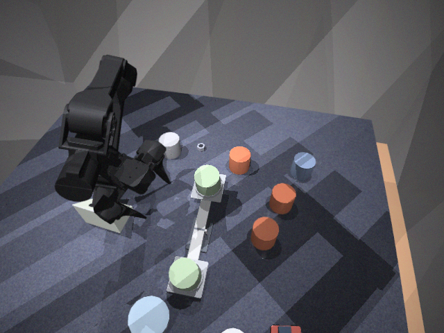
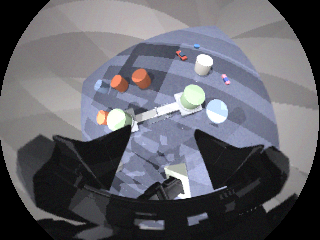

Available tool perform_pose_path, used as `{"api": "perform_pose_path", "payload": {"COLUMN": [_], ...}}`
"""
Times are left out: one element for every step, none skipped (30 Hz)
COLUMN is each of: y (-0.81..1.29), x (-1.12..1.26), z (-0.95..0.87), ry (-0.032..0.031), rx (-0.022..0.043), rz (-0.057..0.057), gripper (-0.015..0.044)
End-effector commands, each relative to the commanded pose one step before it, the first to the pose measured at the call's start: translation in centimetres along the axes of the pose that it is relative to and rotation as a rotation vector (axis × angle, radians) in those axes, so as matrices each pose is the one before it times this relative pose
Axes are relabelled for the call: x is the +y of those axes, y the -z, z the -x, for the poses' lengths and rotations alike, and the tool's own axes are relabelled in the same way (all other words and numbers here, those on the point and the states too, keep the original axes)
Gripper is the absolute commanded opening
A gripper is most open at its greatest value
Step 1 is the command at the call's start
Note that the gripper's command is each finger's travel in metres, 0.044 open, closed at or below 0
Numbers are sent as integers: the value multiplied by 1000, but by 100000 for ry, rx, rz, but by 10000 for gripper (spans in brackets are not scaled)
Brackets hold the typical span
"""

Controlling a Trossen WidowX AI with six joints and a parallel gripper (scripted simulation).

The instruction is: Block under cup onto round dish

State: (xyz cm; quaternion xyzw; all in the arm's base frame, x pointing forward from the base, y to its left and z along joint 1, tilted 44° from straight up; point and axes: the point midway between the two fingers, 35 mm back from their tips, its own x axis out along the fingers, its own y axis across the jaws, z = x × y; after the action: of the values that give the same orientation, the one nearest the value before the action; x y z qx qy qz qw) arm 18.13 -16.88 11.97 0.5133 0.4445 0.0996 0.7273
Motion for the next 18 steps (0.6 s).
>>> {"api": "perform_pose_path", "payload": {"y": [-953, -265, -273, -280, -287, -293, -299, -305, -310, -315, -319, -323, -326, -328, -330, -331, -332, -332], "x": [-844, -159, -150, -140, -130, -120, -109, -98, -87, -75, -63, -50, -37, -24, -11, 2, 16, 29], "z": [-798, -220, -225, -230, -235, -241, -246, -251, -256, -262, -267, -272, -278, -283, -288, -293, -298, -304], "ry": [2763, 749, 801, 851, 900, 947, 992, 1035, 1077, 1116, 1153, 1190, 1224, 1255, 1284, 1310, 1335, 1357], "rx": [5601, 1324, 1290, 1253, 1215, 1174, 1132, 1088, 1043, 995, 946, 897, 846, 793, 739, 684, 628, 571], "rz": [-12167, -3058, -3053, -3047, -3042, -3037, -3032, -3027, -3022, -3018, -3012, -3011, -3007, -3002, -2997, -2993, -2988, -2984], "gripper": [440, 440, 440, 440, 440, 440, 440, 440, 440, 440, 440, 440, 440, 440, 440, 440, 440, 440]}}
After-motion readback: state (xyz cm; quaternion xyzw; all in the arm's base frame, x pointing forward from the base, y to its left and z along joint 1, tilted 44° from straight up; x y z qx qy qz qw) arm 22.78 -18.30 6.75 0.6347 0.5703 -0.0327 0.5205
